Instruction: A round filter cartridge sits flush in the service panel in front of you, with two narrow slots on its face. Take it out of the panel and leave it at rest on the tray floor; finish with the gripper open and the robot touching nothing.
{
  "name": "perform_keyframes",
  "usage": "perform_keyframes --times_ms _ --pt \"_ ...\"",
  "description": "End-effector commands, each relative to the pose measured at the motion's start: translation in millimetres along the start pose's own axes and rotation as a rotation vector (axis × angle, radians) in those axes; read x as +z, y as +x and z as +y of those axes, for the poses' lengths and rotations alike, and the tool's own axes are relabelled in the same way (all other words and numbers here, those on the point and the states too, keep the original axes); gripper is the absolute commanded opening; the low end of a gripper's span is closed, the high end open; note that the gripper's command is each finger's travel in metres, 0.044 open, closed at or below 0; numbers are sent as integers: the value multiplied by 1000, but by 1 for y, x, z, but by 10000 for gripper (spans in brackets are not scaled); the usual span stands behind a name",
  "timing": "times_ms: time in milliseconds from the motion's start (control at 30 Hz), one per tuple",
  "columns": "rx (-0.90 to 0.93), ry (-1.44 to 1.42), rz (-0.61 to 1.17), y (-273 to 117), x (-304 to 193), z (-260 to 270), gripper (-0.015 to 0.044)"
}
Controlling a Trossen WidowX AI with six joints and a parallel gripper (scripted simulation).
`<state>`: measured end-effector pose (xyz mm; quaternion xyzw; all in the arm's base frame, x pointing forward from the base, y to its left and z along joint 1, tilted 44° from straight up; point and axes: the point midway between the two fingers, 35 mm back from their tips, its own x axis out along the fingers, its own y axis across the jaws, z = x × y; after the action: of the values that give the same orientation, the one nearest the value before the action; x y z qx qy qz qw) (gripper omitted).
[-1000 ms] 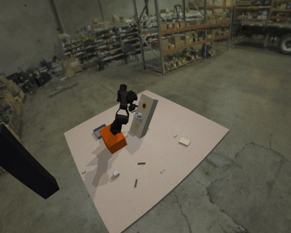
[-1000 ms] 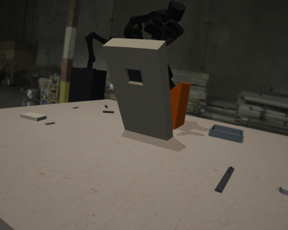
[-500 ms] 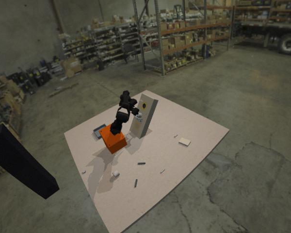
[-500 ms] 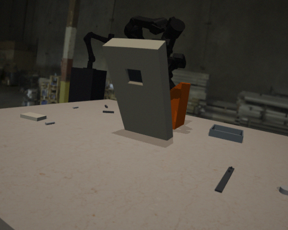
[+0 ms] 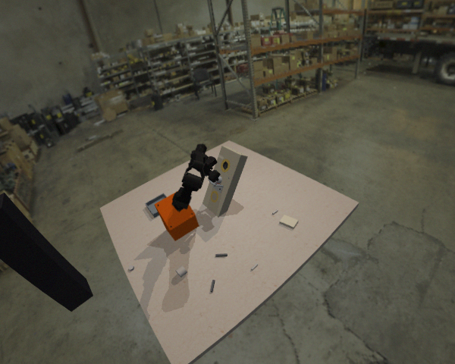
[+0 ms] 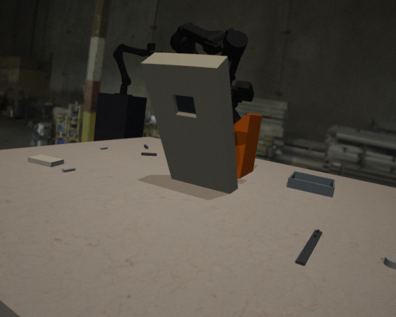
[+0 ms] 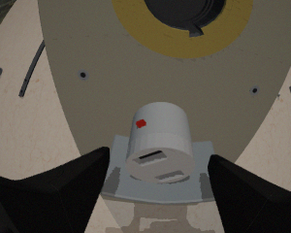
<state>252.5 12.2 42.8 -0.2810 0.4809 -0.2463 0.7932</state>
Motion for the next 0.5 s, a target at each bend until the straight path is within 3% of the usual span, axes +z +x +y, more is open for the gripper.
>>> perform_keyframes --times_ms 0,367,467 --pt "1 -9 5 6 -3 0 305" --pt "-4 -9 3 21 -3 -2 305" --pt "-6 0 -1 19 -1 -2 246"
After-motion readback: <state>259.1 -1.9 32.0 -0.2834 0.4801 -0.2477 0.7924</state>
